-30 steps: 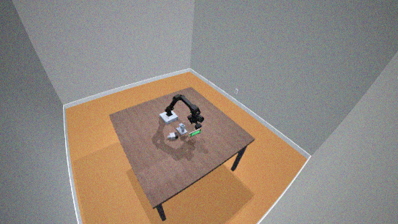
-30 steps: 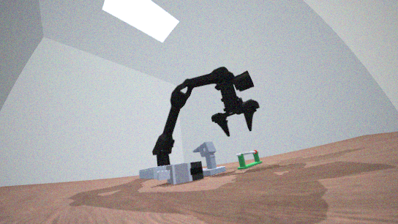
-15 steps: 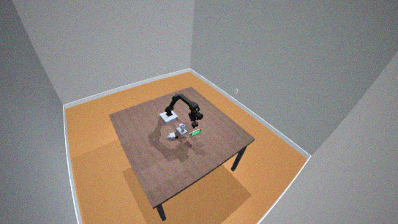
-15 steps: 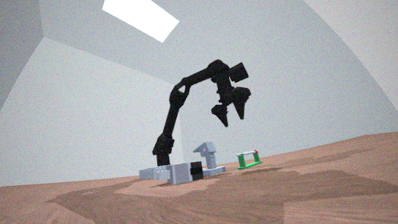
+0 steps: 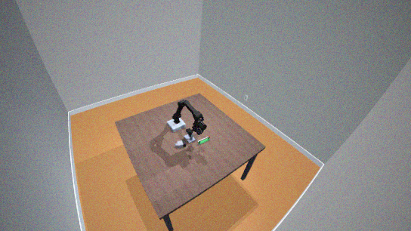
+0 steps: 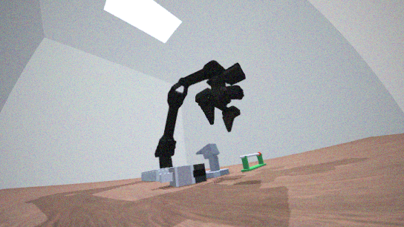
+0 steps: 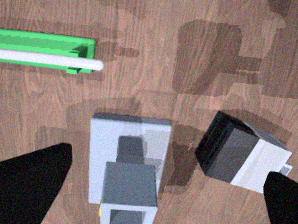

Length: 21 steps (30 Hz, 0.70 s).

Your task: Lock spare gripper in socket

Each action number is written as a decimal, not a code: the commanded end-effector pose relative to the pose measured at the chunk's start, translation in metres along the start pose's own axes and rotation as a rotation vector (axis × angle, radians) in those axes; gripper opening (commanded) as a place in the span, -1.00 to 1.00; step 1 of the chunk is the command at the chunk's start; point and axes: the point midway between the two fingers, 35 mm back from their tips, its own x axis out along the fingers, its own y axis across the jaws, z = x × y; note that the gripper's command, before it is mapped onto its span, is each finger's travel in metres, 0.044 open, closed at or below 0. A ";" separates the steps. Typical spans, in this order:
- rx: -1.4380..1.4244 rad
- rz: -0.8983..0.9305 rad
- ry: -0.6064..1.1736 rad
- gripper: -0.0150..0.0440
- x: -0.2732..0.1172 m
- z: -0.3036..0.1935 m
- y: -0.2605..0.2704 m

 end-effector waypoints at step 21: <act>1.853 -0.343 -0.239 1.00 0.032 -0.057 -0.101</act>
